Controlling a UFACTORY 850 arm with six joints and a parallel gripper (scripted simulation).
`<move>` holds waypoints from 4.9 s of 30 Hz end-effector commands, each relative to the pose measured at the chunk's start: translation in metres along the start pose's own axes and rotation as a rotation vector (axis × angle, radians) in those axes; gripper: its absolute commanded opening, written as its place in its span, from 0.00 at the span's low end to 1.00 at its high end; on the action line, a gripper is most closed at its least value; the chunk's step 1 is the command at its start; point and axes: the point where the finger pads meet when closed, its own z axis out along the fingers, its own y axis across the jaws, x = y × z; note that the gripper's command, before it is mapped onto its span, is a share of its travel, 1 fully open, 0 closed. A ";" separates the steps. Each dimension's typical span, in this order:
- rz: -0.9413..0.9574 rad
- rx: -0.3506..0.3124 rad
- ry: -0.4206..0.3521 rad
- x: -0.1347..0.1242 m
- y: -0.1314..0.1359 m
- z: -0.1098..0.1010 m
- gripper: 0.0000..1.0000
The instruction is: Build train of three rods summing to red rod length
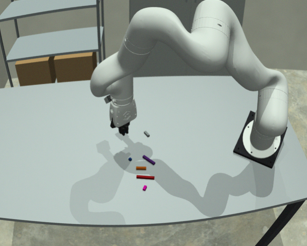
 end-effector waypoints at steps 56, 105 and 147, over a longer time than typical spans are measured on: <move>-0.298 -0.001 -0.001 -0.029 0.063 0.046 0.04; -0.298 -0.001 -0.001 -0.029 0.063 0.075 0.04; -0.298 -0.001 -0.001 -0.029 0.063 0.087 0.04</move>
